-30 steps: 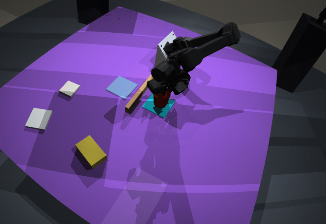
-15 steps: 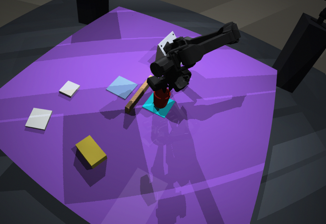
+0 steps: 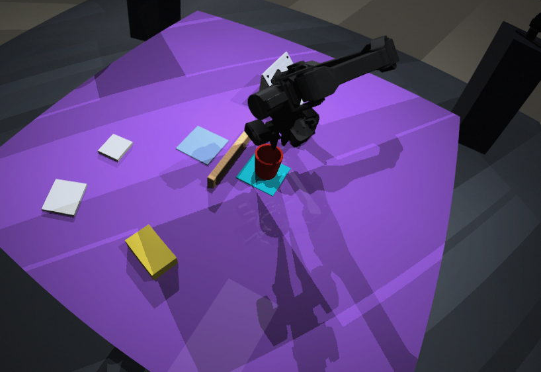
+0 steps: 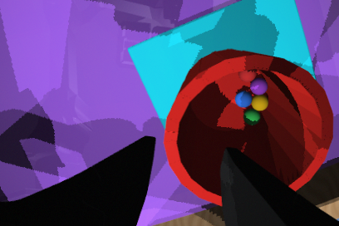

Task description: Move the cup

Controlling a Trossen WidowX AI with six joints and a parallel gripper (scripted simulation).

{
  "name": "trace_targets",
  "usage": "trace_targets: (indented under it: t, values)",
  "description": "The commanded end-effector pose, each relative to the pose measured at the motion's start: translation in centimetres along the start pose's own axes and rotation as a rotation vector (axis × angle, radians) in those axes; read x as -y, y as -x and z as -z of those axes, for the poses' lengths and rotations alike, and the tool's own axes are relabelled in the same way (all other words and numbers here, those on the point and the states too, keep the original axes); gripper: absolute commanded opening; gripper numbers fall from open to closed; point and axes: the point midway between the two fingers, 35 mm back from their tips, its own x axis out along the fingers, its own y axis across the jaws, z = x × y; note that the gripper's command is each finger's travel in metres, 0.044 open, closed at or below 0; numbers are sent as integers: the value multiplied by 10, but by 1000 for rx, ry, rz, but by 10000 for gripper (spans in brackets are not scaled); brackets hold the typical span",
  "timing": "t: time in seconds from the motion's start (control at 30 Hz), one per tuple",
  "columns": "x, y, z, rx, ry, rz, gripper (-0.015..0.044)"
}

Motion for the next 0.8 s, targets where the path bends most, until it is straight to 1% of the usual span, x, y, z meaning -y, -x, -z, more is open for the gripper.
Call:
trace_targets:
  t: [0.0,0.03,0.3,0.43,0.77]
  values:
    - [0,5,0,-1,7,4,128]
    - [0,6,0,-1,7,3,128]
    - [0,2,0,1,-1,0,338]
    - [0,8,0,-1,0,1,440]
    - [2,43,0,-5,3,5,440]
